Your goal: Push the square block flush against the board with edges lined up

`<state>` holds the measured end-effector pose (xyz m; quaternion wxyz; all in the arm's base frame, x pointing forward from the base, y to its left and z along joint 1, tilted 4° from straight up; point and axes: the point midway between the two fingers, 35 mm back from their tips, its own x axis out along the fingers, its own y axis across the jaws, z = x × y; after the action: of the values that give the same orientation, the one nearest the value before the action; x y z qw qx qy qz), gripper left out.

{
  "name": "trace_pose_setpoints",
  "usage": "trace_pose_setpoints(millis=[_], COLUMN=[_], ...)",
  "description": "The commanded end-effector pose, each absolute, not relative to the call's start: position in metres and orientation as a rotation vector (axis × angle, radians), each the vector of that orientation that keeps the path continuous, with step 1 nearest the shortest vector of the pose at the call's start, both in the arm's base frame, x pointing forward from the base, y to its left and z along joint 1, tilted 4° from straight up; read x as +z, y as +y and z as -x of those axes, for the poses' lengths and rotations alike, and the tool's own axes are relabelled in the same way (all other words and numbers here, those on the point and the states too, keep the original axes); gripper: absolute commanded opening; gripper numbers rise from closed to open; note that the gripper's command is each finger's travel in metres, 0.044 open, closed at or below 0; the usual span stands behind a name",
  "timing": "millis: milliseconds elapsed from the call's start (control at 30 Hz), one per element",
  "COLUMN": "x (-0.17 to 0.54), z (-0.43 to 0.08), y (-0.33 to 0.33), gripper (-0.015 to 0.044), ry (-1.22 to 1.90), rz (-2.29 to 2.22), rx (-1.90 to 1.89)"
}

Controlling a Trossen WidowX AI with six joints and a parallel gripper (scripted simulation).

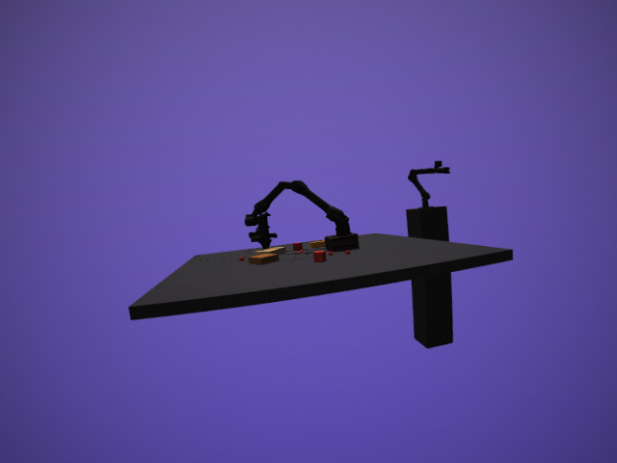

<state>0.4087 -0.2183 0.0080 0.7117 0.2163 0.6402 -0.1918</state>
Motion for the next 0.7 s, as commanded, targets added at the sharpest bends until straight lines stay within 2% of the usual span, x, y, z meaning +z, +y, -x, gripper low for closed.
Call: trace_pose_setpoints(millis=[0,667], x=[0.007,0.005], z=[-0.404,-0.382], y=[-0.215,-0.198], gripper=[0.0000,0.0000], ry=[1.421,1.423], rz=[-0.484,-0.485], rx=[-0.427,-0.427])
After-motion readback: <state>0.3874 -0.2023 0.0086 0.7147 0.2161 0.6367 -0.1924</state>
